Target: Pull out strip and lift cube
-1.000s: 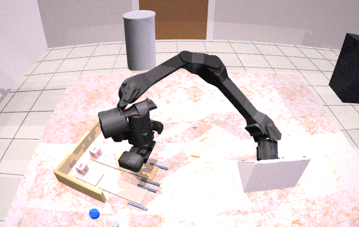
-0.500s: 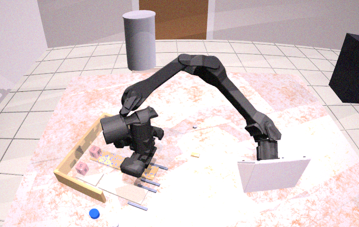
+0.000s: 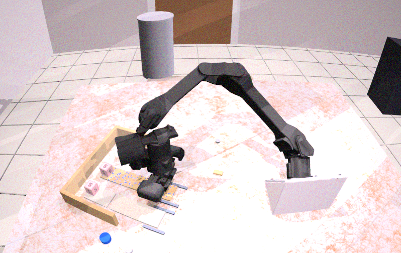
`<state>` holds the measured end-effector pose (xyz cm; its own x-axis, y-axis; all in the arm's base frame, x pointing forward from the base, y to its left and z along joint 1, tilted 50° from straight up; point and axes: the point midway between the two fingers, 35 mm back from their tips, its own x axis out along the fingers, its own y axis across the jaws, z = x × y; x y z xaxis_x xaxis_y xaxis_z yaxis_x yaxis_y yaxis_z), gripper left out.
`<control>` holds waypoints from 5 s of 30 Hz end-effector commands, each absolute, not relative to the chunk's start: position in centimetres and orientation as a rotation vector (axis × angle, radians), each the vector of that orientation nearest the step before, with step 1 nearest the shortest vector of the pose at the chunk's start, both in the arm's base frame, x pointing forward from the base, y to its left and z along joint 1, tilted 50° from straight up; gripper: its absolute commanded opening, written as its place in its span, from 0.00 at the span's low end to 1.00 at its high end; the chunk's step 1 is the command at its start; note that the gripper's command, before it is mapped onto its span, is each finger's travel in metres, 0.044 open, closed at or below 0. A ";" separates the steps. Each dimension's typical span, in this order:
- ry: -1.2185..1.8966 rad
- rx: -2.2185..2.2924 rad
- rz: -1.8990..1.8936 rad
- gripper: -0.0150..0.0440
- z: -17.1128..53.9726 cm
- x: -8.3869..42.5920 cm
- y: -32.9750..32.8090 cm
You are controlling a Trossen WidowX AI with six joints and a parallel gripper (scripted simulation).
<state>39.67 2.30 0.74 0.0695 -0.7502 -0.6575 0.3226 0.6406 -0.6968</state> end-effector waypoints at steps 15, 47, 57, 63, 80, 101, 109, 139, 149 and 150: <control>1.261 -0.429 -0.844 0.25 0.6 39.6 2.1; 1.260 -0.429 -0.844 0.25 0.4 39.6 1.9; 1.260 -0.429 -0.844 0.25 0.3 39.7 1.8; 1.260 -0.429 -0.844 0.25 0.3 39.7 1.8; 1.261 -0.429 -0.844 0.25 0.1 39.5 1.8; 1.262 -0.429 -0.843 0.25 -1.1 36.4 2.4; 1.263 -0.429 -0.843 0.25 -1.5 35.3 2.6; 1.265 -0.429 -0.842 0.25 -3.0 31.1 3.3; 1.266 -0.429 -0.842 0.25 -3.4 29.7 3.6; 1.266 -0.429 -0.842 0.25 -3.4 29.6 3.6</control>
